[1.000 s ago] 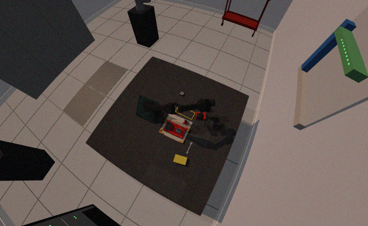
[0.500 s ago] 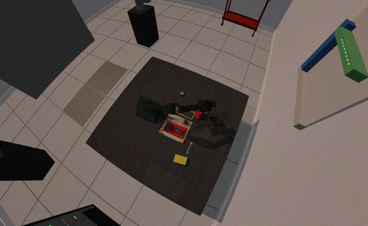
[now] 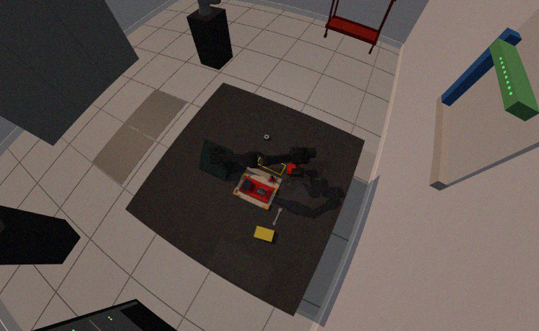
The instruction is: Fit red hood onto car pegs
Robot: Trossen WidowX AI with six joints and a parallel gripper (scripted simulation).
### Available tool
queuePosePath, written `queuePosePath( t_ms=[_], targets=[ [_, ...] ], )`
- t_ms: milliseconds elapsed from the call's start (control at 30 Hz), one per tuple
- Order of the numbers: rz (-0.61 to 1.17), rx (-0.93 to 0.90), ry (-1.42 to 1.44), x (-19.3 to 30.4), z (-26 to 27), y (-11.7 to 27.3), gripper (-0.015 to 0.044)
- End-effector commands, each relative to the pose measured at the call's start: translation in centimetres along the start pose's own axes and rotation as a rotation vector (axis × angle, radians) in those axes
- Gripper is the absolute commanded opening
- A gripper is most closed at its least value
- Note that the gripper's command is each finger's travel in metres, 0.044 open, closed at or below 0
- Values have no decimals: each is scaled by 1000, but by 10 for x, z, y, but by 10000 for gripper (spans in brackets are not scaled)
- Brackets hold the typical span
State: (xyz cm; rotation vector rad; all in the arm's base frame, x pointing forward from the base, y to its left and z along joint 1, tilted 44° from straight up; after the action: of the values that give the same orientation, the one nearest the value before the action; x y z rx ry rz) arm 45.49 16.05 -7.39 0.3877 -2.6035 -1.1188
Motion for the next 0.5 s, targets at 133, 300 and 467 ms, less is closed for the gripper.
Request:
queuePosePath(
  t_ms=[133, 300, 467],
  targets=[
    [0, 3, -21, -1, 1, -7, 440],
    [4, 4, -30, -2, 1, -11, 440],
    [7, 4, -40, -2, 1, -15, 440]
  ],
)
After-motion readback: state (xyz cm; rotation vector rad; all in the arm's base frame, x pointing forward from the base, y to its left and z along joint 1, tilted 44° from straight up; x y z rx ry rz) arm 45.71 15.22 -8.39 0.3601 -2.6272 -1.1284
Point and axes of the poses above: the point midway between the two fingers, 35 mm back from their tips, its own y axis back along the fingers, its own z axis across the jaws, x = y × z, the point moved 4 cm from there along y, back along the fingers, and after that the axes turned 7 degrees about -y, right-handed, at the moved point
